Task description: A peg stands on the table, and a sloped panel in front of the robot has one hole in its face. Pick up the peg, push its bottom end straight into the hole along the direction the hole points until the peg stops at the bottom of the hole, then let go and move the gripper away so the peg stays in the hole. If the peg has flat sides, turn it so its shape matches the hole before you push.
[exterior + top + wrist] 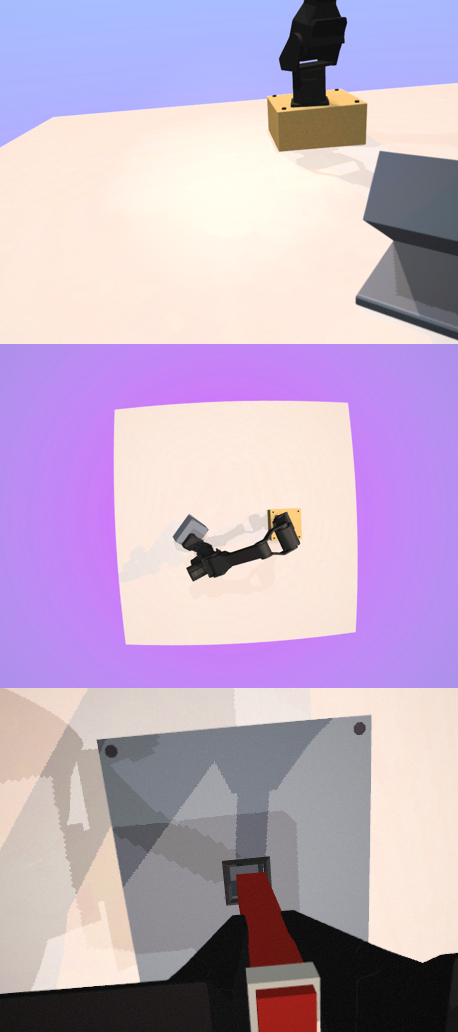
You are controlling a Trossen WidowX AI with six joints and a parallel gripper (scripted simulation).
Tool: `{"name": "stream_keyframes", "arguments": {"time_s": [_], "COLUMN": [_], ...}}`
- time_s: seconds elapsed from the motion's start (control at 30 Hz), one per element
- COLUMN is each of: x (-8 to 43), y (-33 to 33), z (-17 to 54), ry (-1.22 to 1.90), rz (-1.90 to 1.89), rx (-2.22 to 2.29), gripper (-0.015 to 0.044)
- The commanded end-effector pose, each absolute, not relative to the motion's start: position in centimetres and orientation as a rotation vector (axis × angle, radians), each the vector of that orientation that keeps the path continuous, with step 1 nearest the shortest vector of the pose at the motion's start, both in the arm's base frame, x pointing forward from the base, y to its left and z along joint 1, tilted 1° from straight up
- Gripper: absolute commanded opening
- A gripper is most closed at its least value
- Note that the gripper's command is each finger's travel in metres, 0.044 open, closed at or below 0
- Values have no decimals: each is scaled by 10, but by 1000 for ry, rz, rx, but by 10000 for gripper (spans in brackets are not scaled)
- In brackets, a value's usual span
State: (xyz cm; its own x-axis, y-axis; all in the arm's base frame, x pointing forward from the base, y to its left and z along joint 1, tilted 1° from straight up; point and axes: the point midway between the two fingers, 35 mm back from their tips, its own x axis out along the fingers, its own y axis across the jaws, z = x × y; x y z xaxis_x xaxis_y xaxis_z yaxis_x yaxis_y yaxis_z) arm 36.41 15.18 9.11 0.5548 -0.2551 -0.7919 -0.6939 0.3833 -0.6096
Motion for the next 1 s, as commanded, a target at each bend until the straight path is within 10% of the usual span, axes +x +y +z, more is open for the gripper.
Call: {"name": "stream_keyframes", "arguments": {"time_s": [0.0,0.97], "x": [364,372], "y": [150,147], "z": [88,78], "ry": [996,995], "rz": [346,345], "rx": [-1186,-1186], "gripper": [0,0]}}
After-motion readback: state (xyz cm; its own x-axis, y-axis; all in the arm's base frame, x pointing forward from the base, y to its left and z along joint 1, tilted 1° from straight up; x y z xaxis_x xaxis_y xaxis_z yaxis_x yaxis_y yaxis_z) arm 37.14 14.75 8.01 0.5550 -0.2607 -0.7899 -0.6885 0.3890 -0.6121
